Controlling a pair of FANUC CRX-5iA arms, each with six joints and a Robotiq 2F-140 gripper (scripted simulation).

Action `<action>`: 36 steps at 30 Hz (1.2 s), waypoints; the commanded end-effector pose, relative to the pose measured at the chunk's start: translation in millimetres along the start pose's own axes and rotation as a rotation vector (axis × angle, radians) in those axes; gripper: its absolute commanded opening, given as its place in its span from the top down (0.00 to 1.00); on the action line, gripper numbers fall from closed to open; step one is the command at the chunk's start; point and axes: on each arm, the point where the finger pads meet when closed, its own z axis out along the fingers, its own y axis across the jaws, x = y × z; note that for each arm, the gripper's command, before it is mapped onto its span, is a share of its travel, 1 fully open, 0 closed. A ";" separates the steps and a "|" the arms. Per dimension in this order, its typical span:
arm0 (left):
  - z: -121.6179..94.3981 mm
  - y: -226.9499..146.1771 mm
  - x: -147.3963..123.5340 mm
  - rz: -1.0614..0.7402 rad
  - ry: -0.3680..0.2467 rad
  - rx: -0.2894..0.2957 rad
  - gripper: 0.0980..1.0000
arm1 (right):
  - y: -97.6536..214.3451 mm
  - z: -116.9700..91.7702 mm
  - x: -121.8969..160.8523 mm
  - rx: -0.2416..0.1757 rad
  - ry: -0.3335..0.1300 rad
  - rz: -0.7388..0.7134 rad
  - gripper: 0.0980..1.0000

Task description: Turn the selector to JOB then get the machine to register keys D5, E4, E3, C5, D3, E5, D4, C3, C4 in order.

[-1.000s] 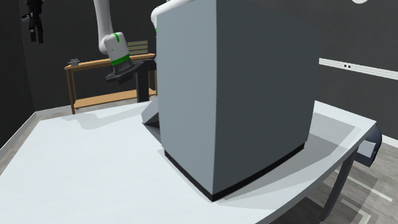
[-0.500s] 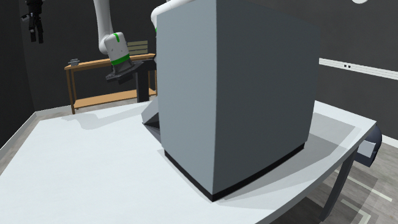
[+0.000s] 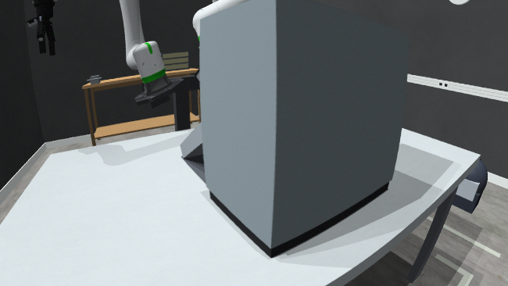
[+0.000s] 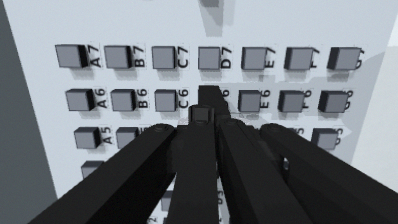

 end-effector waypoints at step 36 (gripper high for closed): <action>-10.6 -1.2 0.5 -0.001 0.001 0.002 1.00 | 0.1 -0.8 0.2 0.000 0.002 0.000 0.00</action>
